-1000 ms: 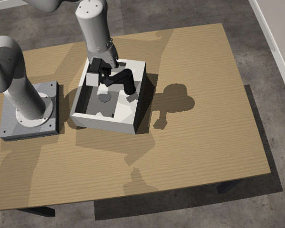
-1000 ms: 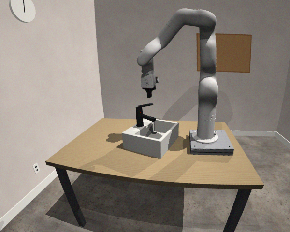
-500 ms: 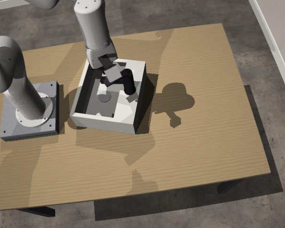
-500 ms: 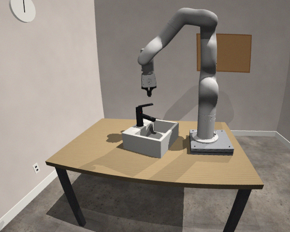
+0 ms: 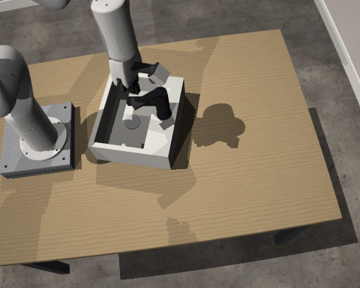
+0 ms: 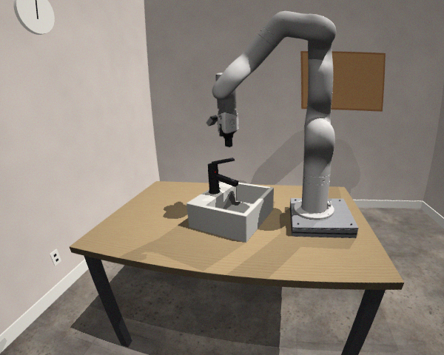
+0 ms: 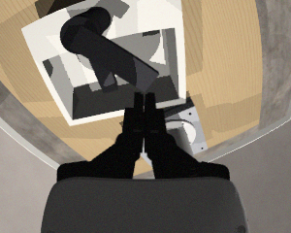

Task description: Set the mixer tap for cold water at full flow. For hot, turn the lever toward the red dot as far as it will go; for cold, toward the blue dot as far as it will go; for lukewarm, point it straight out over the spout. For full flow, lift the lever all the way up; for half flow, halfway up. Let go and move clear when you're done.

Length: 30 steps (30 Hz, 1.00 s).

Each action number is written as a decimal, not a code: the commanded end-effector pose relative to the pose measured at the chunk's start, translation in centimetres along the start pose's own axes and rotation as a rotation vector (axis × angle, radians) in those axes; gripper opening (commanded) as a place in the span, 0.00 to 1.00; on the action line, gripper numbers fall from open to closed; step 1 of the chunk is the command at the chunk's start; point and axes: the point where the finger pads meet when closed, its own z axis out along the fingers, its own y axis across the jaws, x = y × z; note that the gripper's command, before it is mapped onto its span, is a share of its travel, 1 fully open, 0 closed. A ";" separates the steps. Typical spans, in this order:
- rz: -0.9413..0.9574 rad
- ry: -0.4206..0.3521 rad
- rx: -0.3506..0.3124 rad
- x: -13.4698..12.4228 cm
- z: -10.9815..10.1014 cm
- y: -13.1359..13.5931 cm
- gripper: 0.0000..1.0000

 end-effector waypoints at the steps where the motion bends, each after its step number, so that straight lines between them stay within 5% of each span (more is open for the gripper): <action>1: -0.229 -0.010 0.035 0.1 -0.2 0.0 0.00; 15: -0.888 -0.015 0.082 0.1 -0.3 0.0 0.00; 16: -0.930 -0.018 0.093 0.1 -0.3 0.0 0.68; 30: -0.980 -0.023 0.110 0.1 -0.3 0.0 0.68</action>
